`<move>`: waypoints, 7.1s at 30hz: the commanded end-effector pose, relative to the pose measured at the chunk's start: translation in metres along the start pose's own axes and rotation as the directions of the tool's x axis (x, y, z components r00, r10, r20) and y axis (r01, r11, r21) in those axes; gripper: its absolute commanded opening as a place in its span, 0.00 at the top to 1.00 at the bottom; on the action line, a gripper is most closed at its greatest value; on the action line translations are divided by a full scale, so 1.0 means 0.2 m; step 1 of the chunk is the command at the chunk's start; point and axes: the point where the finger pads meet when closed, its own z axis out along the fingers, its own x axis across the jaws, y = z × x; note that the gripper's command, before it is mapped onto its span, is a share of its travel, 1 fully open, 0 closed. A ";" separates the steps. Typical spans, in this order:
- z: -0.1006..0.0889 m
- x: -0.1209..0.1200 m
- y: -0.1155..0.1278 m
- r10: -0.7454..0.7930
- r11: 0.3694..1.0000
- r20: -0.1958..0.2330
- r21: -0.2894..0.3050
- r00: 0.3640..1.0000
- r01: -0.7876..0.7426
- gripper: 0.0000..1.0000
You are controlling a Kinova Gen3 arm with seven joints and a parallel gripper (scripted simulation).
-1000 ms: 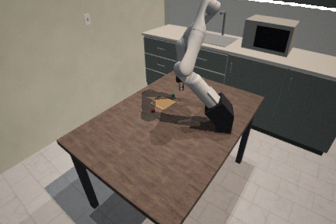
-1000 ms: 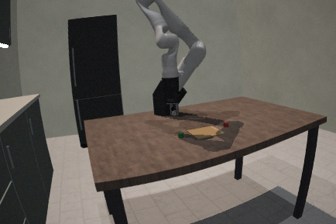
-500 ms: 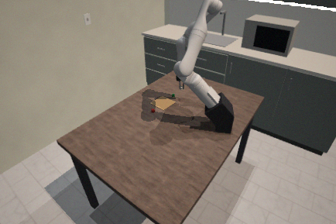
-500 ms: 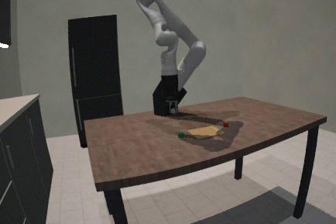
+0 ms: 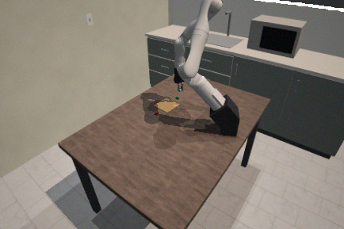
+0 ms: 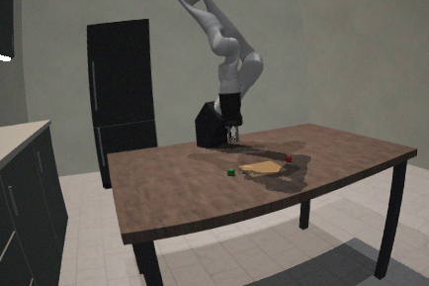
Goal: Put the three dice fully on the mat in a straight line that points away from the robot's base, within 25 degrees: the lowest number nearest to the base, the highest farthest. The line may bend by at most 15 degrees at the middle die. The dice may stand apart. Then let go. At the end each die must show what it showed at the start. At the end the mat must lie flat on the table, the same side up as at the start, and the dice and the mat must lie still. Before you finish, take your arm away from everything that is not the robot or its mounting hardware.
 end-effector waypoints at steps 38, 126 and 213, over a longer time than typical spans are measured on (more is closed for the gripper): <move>0.02 0.40 -0.20 -0.489 0.872 -0.008 0.026 0.872 0.489 0.60; 0.48 0.40 -0.19 -0.487 0.873 -0.008 0.020 0.874 0.487 0.60; 0.48 0.39 -0.20 -0.493 0.870 -0.010 0.023 0.870 0.493 0.60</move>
